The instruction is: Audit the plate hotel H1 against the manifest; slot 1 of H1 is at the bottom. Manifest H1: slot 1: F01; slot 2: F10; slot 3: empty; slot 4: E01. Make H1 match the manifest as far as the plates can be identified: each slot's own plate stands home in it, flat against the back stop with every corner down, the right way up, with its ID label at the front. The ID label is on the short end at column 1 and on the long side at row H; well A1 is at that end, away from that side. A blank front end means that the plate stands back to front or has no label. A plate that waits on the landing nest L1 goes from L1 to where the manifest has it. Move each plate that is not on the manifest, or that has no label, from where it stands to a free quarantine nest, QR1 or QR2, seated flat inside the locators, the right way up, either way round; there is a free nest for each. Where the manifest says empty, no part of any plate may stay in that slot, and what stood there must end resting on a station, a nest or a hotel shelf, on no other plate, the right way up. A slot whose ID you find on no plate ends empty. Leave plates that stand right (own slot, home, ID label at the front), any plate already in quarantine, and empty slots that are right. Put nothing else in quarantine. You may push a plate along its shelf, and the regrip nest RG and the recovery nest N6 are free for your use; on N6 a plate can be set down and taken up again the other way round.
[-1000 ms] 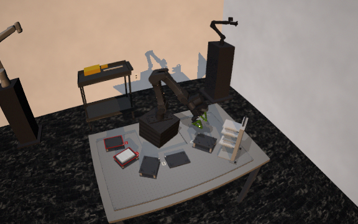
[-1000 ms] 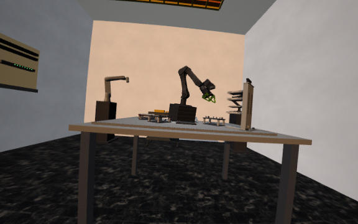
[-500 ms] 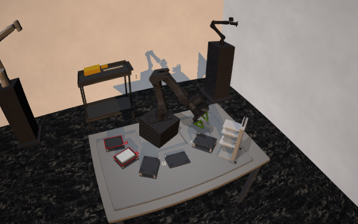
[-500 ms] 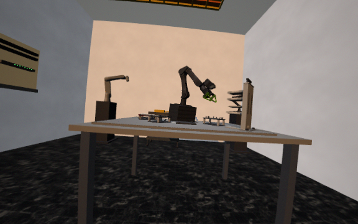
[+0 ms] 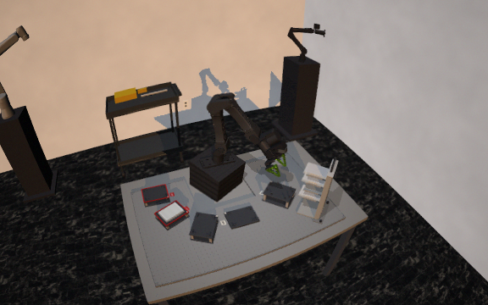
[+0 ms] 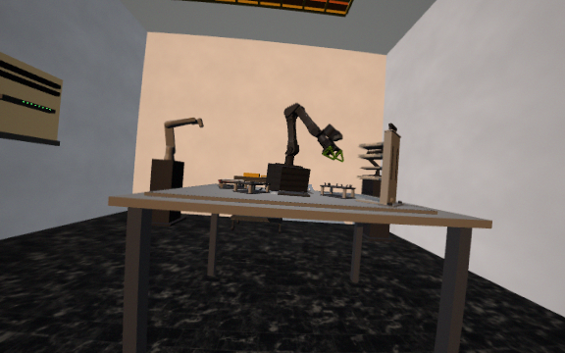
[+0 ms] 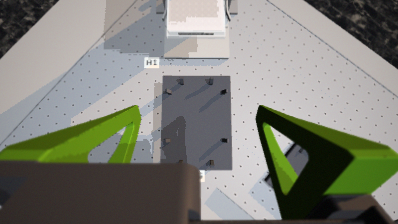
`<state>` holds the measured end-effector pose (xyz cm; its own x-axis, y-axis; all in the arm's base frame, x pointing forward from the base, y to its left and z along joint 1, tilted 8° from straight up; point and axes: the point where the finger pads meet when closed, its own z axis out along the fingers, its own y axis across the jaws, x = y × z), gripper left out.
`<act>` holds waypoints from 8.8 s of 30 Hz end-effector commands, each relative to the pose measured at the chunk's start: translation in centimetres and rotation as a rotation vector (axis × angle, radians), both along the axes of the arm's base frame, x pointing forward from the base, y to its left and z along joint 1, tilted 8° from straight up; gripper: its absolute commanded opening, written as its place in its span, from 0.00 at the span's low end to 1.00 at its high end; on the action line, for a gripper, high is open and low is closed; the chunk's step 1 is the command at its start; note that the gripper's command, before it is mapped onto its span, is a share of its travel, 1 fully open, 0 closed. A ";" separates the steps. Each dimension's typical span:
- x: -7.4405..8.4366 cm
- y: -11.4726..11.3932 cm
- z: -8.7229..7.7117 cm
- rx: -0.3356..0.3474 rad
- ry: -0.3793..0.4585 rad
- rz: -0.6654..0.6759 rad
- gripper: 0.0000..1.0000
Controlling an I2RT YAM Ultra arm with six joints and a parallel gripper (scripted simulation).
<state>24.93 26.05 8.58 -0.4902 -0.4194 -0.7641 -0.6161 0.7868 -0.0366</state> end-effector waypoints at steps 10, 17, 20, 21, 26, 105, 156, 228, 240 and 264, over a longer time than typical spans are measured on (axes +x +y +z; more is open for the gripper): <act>1.7 1.7 1.8 0.043 -0.038 0.003 1.00; 2.4 2.2 2.0 0.043 -0.038 0.003 1.00; 2.6 2.4 2.0 0.043 -0.038 0.003 1.00; 2.6 2.4 2.0 0.043 -0.038 0.003 1.00; 3.1 2.8 2.1 0.043 -0.038 0.003 1.00; 10.3 8.5 3.4 0.044 -0.040 0.003 1.00; 10.3 8.5 3.6 0.045 -0.040 0.003 0.86; 5.2 4.5 2.7 0.044 -0.039 0.003 0.86; 3.9 3.5 2.4 0.043 -0.038 0.003 0.86; 1.9 1.8 2.1 0.043 -0.038 0.003 0.86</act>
<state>26.70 27.80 9.59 -0.4741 -0.4072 -0.7806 -0.6208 0.7833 -0.0316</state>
